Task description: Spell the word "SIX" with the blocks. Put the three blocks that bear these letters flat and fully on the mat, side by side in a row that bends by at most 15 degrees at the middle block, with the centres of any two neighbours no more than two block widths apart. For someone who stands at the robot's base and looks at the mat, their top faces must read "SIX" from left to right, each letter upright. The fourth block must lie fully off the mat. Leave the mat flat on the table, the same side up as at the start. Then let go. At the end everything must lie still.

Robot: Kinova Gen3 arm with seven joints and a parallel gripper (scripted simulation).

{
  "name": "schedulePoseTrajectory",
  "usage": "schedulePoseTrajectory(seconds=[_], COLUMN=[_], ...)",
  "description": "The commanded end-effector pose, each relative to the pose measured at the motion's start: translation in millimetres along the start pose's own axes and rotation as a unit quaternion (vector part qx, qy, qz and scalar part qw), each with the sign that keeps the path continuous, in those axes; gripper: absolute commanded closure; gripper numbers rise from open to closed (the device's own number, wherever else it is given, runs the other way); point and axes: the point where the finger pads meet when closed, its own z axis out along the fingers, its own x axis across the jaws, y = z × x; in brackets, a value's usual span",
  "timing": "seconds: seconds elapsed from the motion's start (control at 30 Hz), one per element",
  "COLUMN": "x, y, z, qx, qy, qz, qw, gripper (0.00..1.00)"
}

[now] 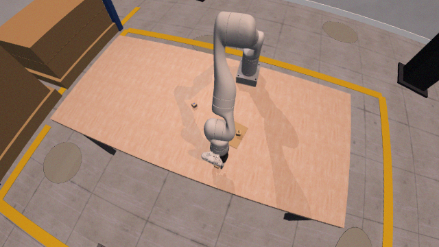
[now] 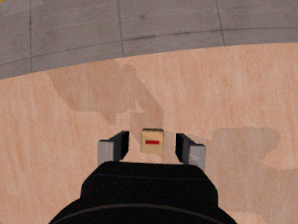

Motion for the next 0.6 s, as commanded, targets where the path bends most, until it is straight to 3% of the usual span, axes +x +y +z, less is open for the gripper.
schedulePoseTrajectory(seconds=[0.0,0.57], x=[0.0,0.0], y=[0.3,0.3], z=[3.4,28.0], qx=[-0.001,-0.001], qy=[0.0,0.0], qz=[0.0,0.0], qw=[1.0,1.0], gripper=[0.0,0.0])
